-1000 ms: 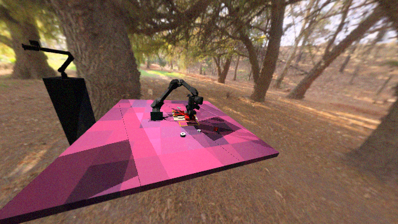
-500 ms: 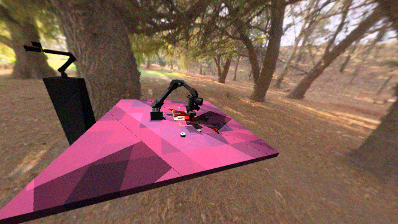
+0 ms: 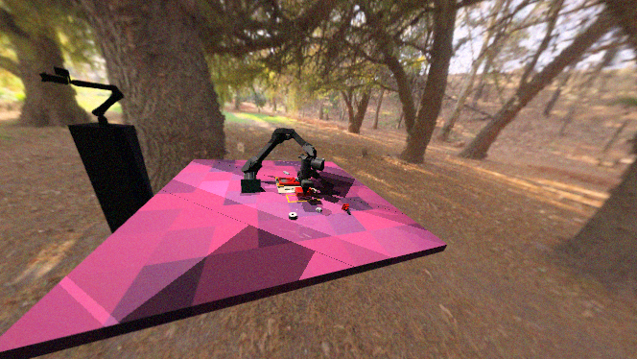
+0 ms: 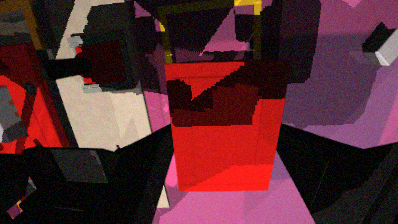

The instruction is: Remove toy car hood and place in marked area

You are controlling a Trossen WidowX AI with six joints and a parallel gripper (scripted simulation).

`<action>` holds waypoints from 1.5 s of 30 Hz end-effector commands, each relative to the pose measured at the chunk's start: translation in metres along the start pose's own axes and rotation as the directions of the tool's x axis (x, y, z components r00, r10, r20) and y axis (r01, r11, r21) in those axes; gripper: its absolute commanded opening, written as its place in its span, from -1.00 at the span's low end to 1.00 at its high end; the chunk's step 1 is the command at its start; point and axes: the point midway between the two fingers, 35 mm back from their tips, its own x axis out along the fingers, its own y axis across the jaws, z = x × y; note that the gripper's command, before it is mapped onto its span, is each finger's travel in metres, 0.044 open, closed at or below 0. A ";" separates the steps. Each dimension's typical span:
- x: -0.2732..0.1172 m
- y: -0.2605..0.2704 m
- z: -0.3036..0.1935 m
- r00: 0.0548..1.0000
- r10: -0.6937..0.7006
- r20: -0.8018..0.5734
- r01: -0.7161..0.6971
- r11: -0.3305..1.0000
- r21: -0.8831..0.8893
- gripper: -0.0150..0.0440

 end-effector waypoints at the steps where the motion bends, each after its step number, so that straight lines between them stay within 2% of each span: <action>1: 0.003 0.001 0.000 1.000 0.005 0.002 -0.005 1.000 0.006 -0.49; 45: 0.025 0.002 -0.001 1.000 0.006 0.002 -0.006 1.000 0.005 -0.49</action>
